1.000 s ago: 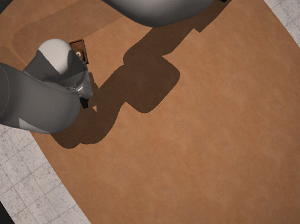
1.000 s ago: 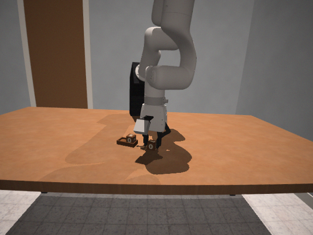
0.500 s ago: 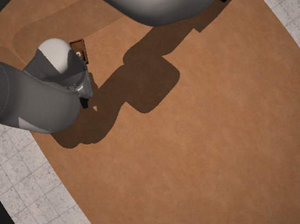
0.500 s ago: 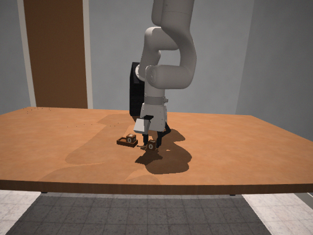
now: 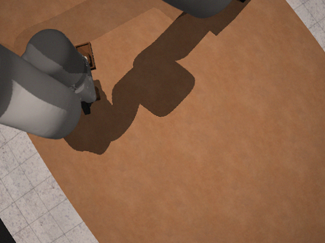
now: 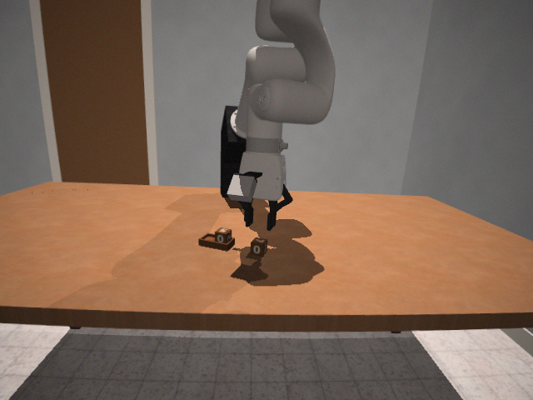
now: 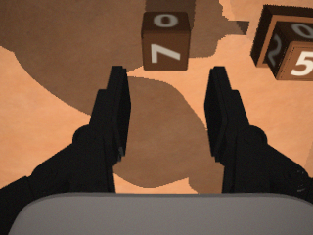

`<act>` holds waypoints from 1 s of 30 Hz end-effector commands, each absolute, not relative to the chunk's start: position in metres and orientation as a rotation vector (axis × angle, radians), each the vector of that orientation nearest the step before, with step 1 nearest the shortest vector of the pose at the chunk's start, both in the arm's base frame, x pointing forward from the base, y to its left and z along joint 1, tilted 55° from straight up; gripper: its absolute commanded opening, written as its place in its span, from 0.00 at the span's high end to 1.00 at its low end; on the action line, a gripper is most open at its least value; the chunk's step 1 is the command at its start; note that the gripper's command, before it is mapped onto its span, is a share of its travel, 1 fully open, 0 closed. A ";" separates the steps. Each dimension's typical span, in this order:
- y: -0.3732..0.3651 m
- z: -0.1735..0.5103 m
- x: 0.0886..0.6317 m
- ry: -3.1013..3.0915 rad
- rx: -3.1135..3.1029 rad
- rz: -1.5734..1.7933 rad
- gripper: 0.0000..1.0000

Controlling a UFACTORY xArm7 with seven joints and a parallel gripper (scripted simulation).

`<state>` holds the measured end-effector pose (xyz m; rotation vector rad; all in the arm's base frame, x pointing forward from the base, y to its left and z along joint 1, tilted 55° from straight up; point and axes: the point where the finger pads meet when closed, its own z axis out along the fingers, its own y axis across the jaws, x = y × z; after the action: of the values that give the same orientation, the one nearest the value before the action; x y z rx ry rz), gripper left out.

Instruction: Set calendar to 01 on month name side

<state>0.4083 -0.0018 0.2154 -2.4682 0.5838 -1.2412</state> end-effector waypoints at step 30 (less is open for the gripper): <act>-0.005 0.237 0.380 0.582 -2.467 -1.239 0.00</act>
<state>0.3798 -0.0046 0.2358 -2.4684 0.5819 -1.2377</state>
